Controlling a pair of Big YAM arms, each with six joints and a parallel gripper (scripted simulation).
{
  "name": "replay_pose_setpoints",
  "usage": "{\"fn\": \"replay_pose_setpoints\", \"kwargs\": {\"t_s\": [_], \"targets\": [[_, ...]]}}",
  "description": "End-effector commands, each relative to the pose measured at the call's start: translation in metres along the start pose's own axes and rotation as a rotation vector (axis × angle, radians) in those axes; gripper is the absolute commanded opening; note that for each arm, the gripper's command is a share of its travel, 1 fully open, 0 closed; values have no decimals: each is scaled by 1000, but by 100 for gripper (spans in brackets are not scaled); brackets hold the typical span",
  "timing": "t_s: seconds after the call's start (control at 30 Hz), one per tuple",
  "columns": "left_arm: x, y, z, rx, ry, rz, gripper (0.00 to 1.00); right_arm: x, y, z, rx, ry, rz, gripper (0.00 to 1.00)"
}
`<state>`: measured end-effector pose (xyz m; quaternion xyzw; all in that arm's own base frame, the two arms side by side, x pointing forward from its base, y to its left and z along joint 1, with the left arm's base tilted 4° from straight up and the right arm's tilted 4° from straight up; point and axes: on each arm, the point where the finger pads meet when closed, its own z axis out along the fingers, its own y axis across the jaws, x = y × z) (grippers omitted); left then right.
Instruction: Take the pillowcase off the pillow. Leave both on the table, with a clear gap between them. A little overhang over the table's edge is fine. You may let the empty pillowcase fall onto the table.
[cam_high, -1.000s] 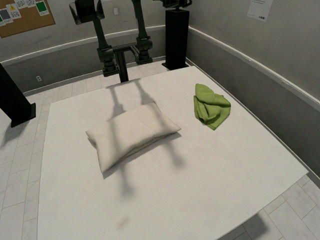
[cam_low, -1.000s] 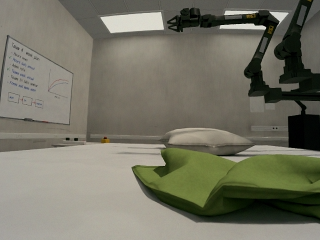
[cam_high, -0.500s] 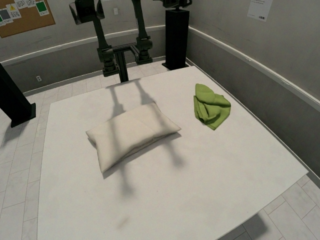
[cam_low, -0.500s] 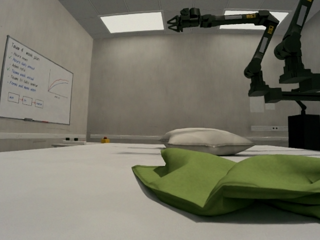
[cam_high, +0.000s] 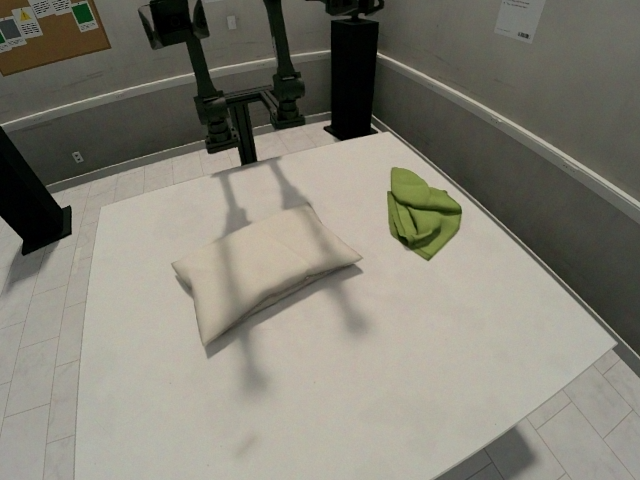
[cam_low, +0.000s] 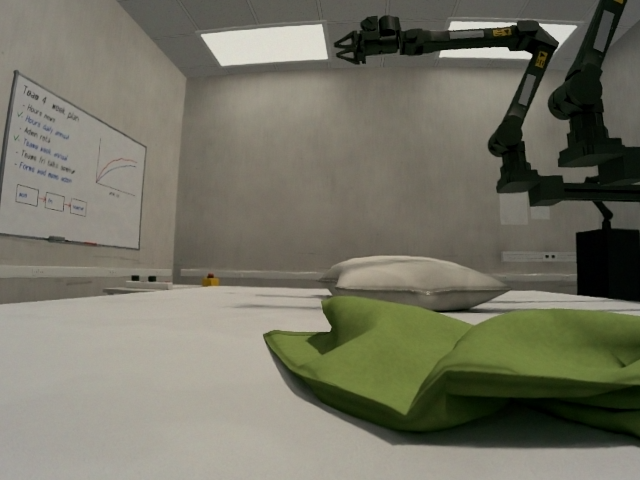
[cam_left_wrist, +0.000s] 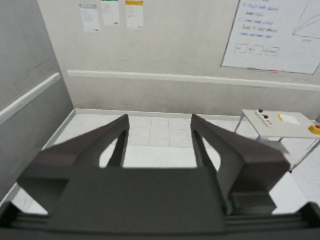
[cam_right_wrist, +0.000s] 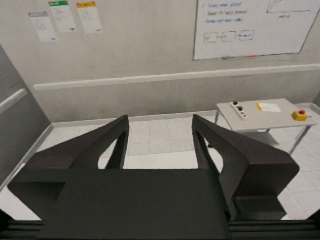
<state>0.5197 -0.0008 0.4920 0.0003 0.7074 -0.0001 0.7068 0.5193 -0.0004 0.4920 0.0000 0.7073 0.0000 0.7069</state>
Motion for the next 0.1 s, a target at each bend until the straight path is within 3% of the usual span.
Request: {"fn": "replay_pose_setpoints", "kwargs": {"t_s": [0.0,0.07], "targets": [[-19,2,-2,-1,-38,3,60,-28,3,-3,-8,-51,8,60],[-19,2,-2,-1,-38,3,60,-28,3,-3,-8,-51,8,60]]}}
